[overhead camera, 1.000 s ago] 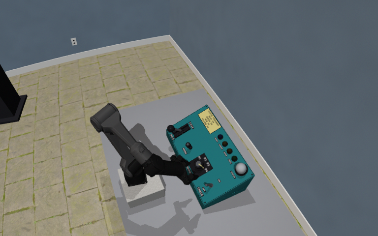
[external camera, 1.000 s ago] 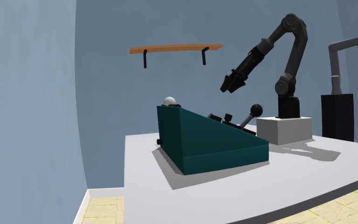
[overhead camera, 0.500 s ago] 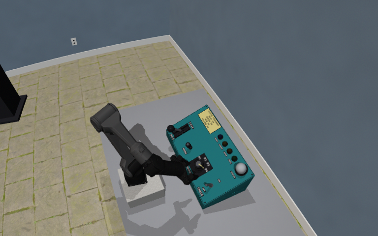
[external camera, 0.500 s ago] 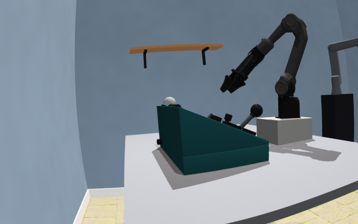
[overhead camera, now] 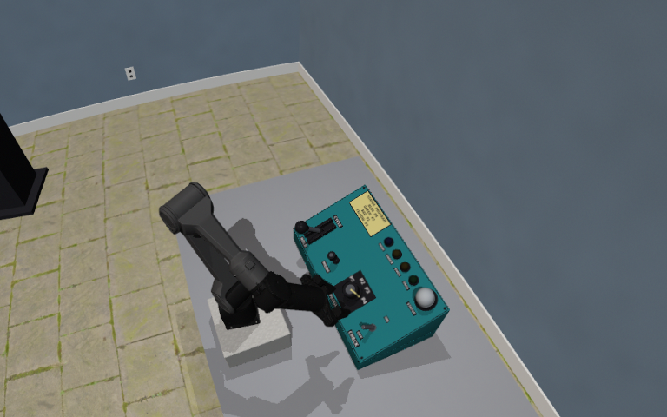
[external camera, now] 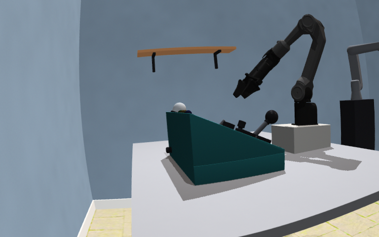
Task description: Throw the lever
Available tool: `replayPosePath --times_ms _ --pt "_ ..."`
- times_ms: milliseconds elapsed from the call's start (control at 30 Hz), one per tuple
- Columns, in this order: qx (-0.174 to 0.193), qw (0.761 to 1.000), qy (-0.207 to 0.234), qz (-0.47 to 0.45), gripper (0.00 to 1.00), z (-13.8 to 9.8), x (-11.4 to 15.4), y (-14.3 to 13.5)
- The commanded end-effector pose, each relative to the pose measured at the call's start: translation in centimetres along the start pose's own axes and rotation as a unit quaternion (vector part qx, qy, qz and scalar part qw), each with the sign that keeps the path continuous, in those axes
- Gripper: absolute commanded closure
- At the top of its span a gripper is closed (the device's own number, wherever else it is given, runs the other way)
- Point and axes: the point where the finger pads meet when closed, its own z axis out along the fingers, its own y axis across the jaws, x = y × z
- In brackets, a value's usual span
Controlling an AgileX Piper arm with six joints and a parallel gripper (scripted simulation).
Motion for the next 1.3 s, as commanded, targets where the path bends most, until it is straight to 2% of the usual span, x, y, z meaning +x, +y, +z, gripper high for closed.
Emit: replayPosePath --times_ms 0,500,833,1267 --pt "0.000 1.000 0.000 0.000 0.00 0.0 0.0 0.0" --pt "0.000 1.000 0.000 0.000 0.00 -0.9 -0.4 -0.1" --pt "0.000 1.000 0.000 0.000 0.00 -3.3 -1.4 -0.2" --pt "0.000 1.000 0.000 0.000 0.00 -7.6 -3.3 -0.3"
